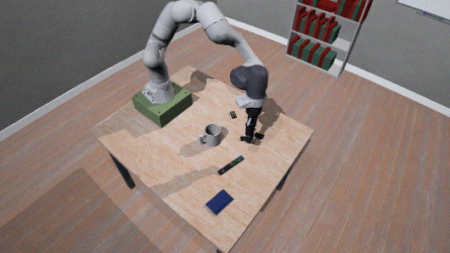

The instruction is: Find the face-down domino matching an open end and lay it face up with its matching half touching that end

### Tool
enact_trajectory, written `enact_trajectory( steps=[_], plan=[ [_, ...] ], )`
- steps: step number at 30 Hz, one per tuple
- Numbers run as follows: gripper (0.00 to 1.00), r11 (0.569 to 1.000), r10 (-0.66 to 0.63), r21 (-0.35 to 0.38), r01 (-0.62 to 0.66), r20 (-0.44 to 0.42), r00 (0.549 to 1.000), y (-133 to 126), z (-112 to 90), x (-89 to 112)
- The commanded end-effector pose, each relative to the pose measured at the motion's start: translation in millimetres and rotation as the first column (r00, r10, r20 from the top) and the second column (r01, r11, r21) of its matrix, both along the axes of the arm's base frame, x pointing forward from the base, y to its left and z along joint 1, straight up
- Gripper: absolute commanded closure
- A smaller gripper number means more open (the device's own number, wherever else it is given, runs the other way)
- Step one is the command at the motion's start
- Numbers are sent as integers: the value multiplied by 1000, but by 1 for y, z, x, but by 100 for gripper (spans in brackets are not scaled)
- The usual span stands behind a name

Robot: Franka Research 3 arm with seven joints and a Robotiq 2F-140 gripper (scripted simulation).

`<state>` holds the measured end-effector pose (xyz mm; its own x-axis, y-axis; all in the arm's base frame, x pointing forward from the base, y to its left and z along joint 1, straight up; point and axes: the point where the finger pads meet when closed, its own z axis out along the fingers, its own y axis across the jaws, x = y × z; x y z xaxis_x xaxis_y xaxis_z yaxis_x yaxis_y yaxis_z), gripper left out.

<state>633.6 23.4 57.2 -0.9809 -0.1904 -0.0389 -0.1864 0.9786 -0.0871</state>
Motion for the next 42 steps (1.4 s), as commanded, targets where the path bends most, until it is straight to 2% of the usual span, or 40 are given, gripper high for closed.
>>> enact_trajectory(
  steps=[1,7,15,17,18,24,32,34,35,42],
  plan=[
    [77,962,275,13,-274,-20,961,0,1,2],
    [77,903,430,19,-429,-38,902,0,-21,2],
    [77,794,608,34,-608,-69,791,0,-82,3],
    [77,794,608,34,-608,-69,791,0,-82,3],
    [77,748,663,42,-662,-81,744,0,-90,3],
    [77,629,777,60,-775,-79,625,0,-121,3],
    [77,448,894,77,-891,-55,445,0,-128,3],
    [77,448,894,77,-891,-55,445,0,-128,3],
    [77,432,902,78,-898,-52,429,0,-128,3],
    [77,432,902,78,-898,-52,429,0,-128,3]
  ],
)
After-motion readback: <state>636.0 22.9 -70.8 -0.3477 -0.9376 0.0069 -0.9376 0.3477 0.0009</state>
